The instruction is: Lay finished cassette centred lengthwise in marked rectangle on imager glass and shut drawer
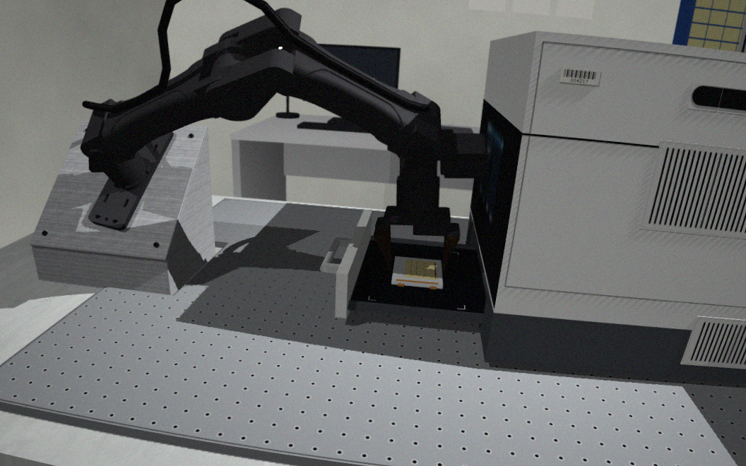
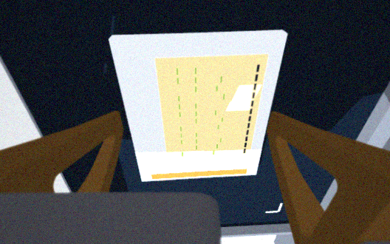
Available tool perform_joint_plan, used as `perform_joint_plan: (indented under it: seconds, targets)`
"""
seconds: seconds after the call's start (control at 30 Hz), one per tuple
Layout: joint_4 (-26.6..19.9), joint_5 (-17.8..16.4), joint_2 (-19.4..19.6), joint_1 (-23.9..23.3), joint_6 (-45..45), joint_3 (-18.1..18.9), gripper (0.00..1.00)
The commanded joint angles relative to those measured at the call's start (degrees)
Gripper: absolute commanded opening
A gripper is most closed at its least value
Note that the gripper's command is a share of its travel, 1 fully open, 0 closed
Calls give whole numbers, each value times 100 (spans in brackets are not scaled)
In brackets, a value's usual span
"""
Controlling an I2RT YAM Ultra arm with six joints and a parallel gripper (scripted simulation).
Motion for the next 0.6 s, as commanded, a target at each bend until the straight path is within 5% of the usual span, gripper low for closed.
perform_joint_plan:
  seconds: [0.0,0.57]
  targets:
    - [72,-48,-183,209,41,-24,91]
    - [76,-48,-197,202,6,-47,91]
